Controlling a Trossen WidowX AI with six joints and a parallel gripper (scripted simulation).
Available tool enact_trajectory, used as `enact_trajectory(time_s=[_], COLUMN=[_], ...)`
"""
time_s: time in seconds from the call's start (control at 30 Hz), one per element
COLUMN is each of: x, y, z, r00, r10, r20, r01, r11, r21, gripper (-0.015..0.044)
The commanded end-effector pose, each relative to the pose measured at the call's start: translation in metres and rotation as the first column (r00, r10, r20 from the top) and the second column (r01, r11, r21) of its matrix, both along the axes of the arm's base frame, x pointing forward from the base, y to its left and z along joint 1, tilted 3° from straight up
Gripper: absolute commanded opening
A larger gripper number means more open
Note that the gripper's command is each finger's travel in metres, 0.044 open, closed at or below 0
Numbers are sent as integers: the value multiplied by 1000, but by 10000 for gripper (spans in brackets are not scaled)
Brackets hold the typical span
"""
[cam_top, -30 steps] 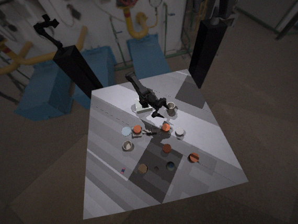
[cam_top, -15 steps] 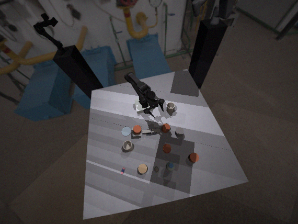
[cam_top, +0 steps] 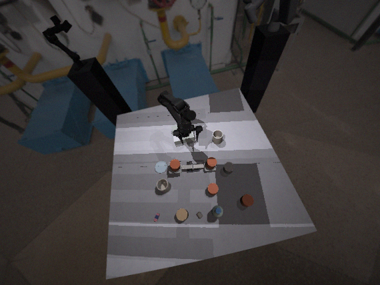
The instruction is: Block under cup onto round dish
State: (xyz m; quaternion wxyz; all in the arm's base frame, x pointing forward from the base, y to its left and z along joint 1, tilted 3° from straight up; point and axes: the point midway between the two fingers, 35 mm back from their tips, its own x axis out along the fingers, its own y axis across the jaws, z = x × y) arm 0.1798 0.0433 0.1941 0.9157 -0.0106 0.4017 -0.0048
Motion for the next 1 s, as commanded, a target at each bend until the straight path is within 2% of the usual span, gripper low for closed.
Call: enact_trajectory(time_s=[0.0, 0.17, 0.47, 0.97], x=[-4, -3, 16, 55], y=[-8, -7, 14, 53], z=[4, 4, 3, -14], r00=[999, 1000, 975, 782], r10=[-47, -31, 170, 464], r20=[9, -1, -146, -416], r01=[47, 31, -194, -591], r11=[999, 999, 966, 764], r21=[-8, -21, -169, -258], gripper=[440, 440, 440, 440])
